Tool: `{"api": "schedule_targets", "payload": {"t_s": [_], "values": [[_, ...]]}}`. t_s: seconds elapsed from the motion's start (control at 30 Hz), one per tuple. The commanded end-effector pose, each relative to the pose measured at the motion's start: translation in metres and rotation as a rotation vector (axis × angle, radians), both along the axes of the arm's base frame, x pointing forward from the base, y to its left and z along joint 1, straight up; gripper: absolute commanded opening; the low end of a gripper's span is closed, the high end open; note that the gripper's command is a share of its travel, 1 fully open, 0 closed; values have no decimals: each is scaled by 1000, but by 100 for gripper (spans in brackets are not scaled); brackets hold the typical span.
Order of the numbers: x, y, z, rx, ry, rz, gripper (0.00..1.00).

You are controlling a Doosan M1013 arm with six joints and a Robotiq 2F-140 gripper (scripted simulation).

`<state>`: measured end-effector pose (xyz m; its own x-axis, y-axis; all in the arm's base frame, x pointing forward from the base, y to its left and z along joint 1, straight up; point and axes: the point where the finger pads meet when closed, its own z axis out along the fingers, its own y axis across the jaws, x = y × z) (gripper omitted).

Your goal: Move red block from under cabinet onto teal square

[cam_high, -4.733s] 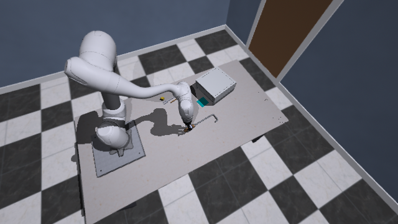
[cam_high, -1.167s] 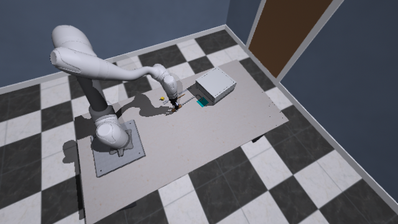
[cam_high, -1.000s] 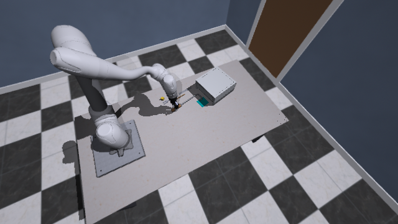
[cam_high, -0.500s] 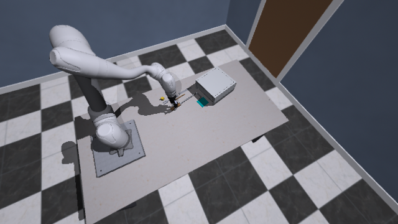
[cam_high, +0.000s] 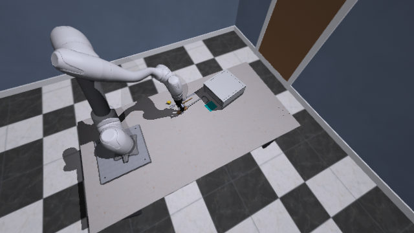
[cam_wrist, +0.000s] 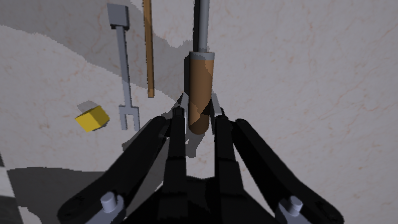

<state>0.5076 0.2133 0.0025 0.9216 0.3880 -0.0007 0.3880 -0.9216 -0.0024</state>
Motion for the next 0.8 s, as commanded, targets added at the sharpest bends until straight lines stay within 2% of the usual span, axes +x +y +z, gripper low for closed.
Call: {"api": "schedule_targets", "payload": {"t_s": [0.0,0.77], "values": [[2,4,-1,3,0,-7,0],[1,6,-1,3,0,-6,0]]}}
